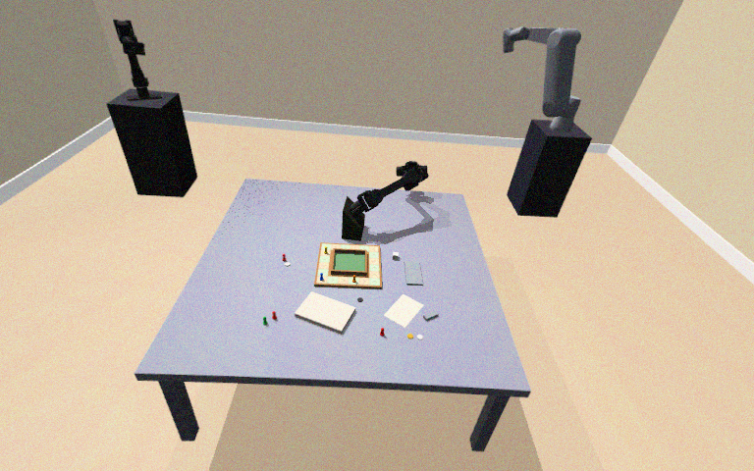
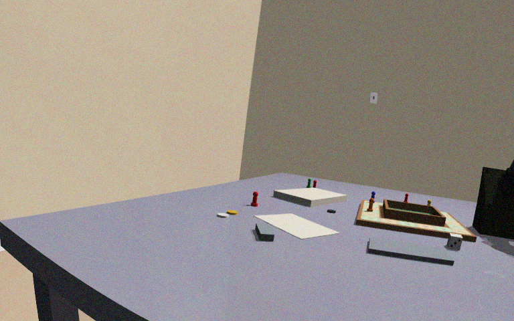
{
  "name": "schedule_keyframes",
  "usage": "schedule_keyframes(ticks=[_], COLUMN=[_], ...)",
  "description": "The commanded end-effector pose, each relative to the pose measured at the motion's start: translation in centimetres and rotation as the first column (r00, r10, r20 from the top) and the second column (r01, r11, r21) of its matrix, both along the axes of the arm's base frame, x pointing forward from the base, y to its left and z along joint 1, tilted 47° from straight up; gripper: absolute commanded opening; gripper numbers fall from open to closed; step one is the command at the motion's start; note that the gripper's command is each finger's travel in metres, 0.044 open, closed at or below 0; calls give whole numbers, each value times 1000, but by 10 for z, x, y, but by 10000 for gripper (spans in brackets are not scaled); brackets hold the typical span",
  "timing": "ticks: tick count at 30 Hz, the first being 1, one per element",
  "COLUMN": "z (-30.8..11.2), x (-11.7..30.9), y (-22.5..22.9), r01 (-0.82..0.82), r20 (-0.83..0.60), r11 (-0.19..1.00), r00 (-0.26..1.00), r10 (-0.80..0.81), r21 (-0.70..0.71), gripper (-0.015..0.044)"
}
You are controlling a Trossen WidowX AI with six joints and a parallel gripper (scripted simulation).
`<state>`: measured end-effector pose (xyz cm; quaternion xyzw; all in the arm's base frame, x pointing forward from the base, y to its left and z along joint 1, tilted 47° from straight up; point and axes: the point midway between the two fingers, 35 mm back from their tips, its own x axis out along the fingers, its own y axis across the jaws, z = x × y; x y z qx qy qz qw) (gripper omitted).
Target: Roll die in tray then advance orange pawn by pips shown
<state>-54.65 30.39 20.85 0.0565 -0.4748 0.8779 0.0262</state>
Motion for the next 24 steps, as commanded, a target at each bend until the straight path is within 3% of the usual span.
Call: schedule_keyframes(ticks=[1,13,24], z=[19,81,131], x=[28,139,265], y=[34,120,167], r01=[82,321,516], r20=[4,10,16], r11=[995,921,771], r00=[997,945,835], r10=[-82,-327,-551], r21=[-55,-220,-373], gripper=[275,275,275])
